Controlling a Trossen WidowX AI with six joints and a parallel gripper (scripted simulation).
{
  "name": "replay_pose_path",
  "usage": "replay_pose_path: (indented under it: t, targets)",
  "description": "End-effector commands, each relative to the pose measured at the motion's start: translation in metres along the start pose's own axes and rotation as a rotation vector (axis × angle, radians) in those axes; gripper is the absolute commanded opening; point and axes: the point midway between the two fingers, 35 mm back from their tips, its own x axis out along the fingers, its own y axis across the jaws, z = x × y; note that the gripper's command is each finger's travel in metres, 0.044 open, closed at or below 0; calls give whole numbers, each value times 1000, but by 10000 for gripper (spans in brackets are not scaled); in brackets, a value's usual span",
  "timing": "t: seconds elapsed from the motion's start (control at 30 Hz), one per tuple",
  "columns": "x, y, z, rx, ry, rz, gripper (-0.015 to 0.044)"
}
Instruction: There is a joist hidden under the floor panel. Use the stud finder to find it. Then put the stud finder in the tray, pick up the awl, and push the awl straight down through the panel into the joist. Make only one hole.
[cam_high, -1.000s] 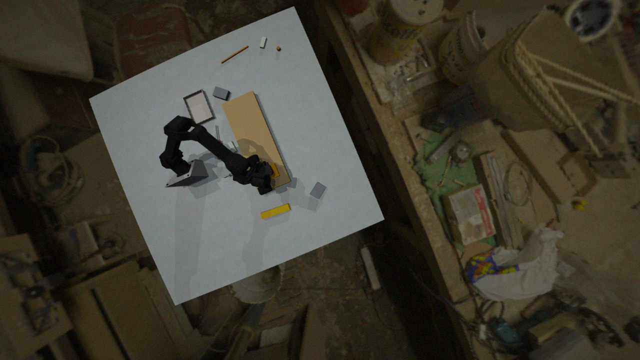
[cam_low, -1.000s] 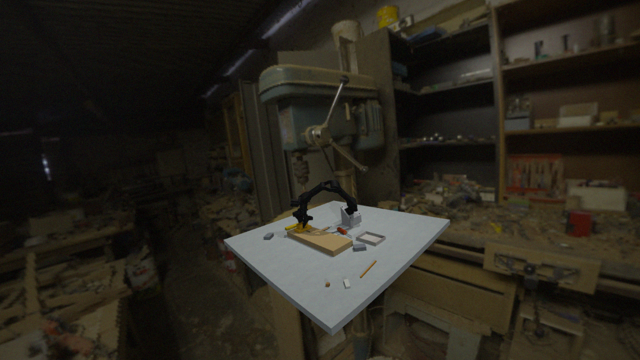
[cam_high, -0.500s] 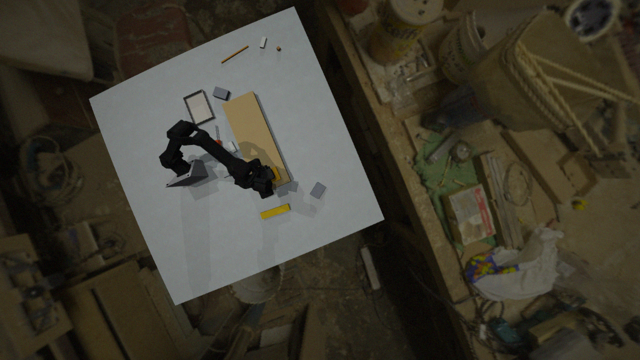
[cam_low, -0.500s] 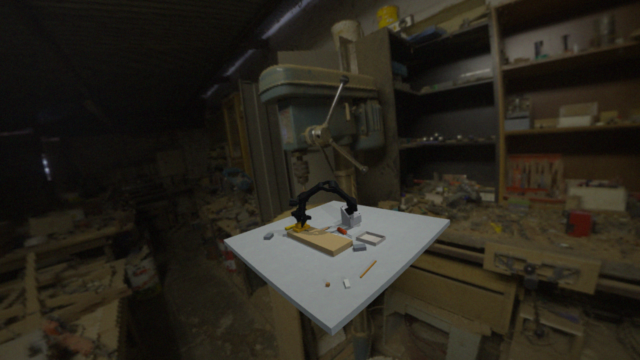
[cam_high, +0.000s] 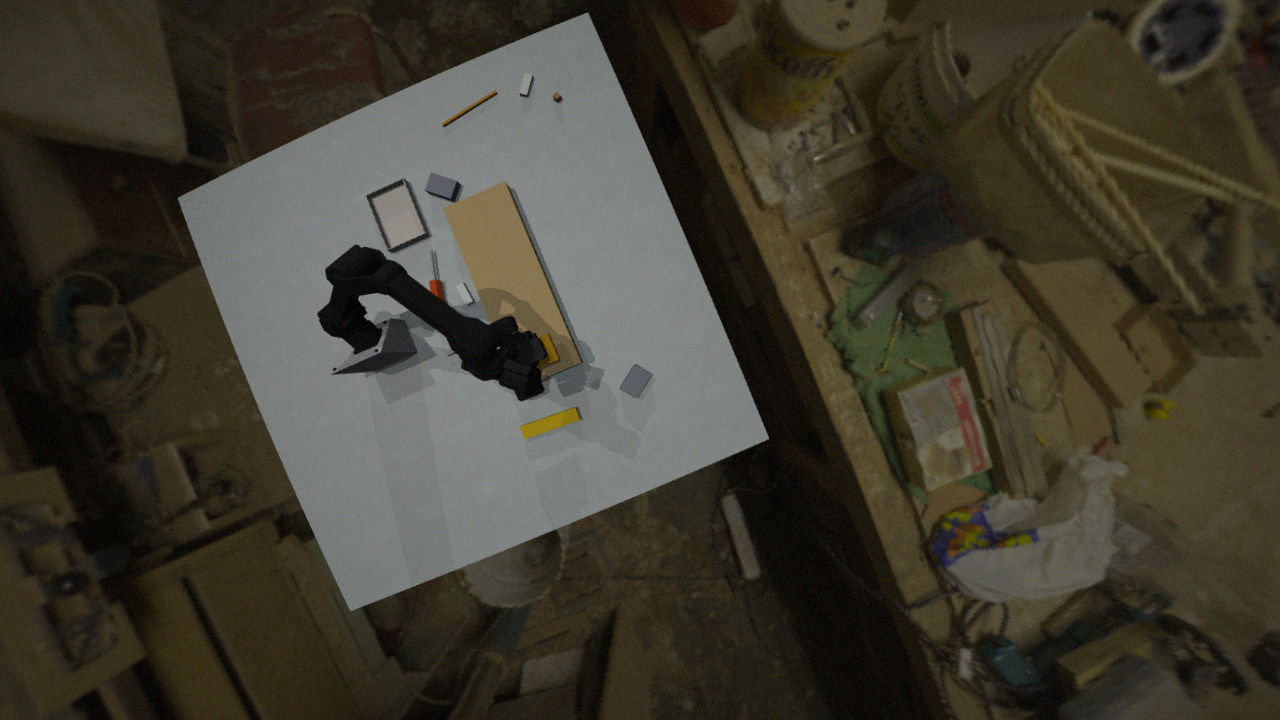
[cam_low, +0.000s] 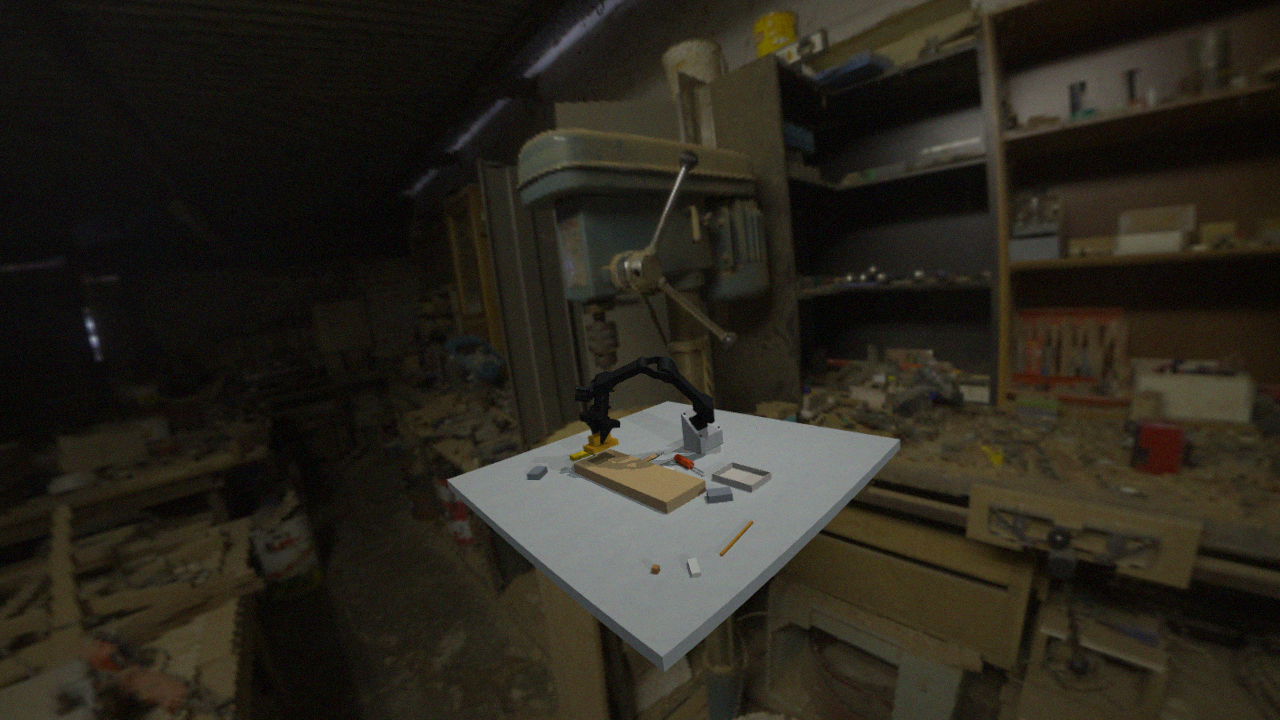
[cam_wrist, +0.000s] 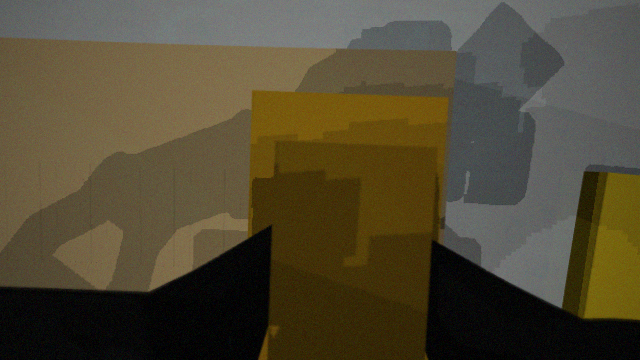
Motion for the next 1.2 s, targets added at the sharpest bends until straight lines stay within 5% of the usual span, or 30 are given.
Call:
replay_pose_path:
  t: [0.0, 0.4, 1.17]
  targets:
    - [-24, -2, 8, -9, -11, -13, 0]
    - [-54, 10, 17, -37, -8, -15, 0]
    - [-48, 172, 51, -405, 23, -3, 0]
